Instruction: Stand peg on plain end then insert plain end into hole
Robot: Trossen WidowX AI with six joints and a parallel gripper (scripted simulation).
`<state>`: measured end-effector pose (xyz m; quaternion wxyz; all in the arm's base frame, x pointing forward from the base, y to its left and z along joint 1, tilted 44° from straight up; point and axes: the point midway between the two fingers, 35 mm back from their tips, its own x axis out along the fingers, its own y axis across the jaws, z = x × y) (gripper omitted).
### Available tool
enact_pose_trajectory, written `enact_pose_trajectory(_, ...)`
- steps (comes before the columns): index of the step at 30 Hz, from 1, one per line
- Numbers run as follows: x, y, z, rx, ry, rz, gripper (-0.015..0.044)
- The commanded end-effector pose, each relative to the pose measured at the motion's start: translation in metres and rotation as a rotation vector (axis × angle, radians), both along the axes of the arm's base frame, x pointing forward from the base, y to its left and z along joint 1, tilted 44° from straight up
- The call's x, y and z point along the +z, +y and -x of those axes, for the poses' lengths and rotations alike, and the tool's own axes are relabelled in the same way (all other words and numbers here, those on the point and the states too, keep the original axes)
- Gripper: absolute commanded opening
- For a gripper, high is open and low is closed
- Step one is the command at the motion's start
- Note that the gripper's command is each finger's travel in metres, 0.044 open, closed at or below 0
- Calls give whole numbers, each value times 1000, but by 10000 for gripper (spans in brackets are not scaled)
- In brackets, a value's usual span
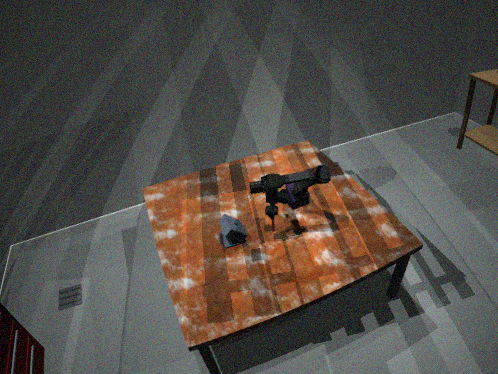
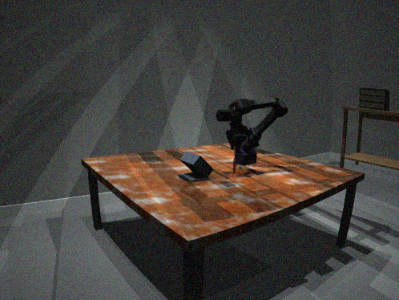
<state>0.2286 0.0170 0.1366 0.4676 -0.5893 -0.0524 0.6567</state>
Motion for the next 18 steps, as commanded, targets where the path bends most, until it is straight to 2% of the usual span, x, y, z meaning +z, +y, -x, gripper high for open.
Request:
enact_pose_trajectory(1, 2, 0, -2, 3, -7, -11, 440)
enact_pose_trajectory(18, -16, 17, -6, 90, -89, 6, 440)
